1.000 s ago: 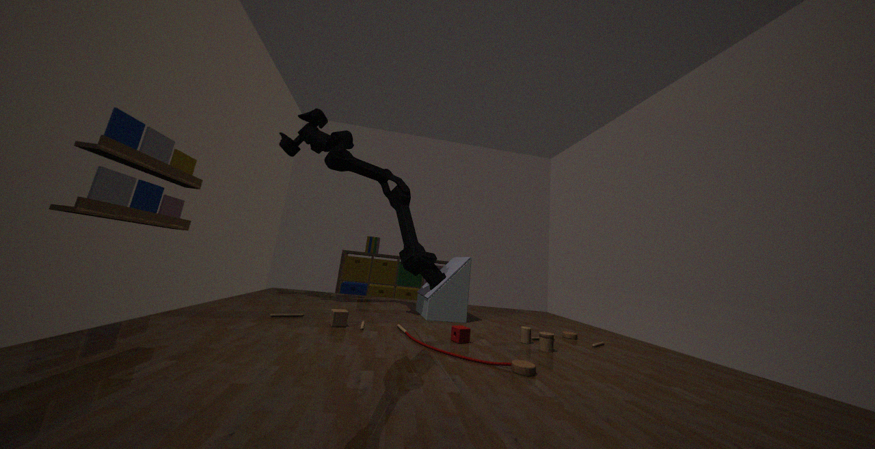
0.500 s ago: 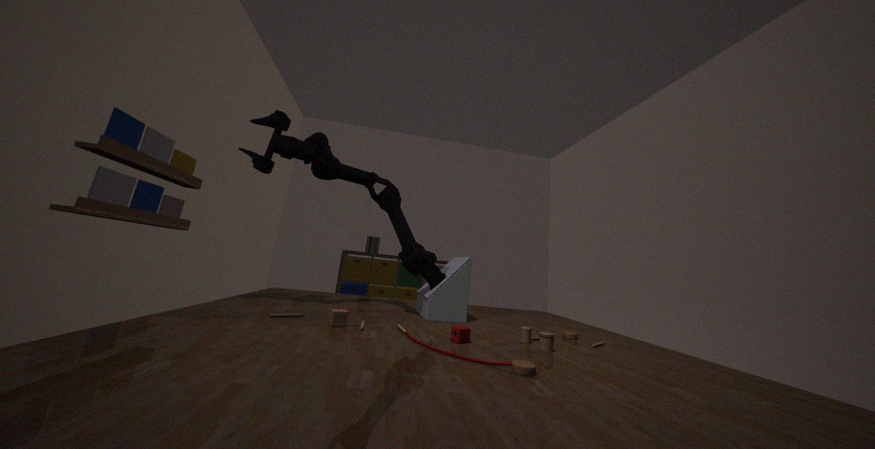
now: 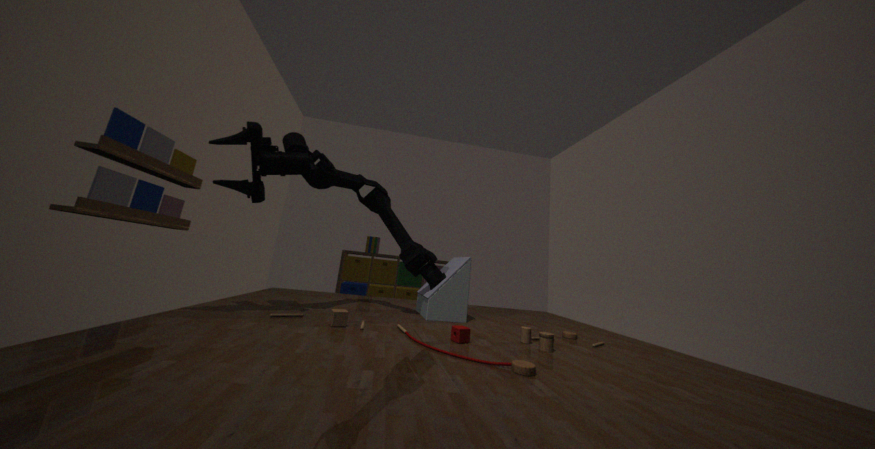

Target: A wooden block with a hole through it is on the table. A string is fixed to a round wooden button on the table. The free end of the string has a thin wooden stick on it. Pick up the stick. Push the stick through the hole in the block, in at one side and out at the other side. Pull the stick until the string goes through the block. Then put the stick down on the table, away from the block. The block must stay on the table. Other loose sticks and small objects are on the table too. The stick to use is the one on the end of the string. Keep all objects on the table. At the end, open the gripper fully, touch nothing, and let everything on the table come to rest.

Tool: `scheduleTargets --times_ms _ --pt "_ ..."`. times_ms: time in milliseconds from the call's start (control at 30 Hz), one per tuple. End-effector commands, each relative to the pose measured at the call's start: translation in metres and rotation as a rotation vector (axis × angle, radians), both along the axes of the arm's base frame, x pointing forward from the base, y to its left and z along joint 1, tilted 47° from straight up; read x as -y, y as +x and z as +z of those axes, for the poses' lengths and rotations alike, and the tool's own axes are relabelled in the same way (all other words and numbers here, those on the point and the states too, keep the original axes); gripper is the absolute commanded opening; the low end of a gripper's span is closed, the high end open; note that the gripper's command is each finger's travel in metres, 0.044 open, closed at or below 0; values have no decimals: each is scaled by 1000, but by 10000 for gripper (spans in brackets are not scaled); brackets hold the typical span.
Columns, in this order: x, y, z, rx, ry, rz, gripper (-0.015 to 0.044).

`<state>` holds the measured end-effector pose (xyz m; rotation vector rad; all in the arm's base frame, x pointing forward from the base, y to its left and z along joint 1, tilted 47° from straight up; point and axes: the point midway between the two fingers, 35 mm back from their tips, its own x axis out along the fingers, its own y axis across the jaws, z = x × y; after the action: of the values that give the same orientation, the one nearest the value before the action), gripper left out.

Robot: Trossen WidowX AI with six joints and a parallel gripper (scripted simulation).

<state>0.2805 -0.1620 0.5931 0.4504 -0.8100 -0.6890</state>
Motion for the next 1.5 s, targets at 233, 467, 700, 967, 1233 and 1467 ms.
scheduleTargets --times_ms 233,467,700,967,1233,1467 --pt "-34 107 -118 -621 -90 46 440" --pt "-64 145 -192 -969 -205 94 440" --pt "-102 171 -288 -1397 -399 145 440" --pt "-153 163 -412 -1954 -786 246 440" --pt "-195 108 -522 -2496 -1391 394 440" --pt "-209 39 -584 -2855 -2085 555 440"
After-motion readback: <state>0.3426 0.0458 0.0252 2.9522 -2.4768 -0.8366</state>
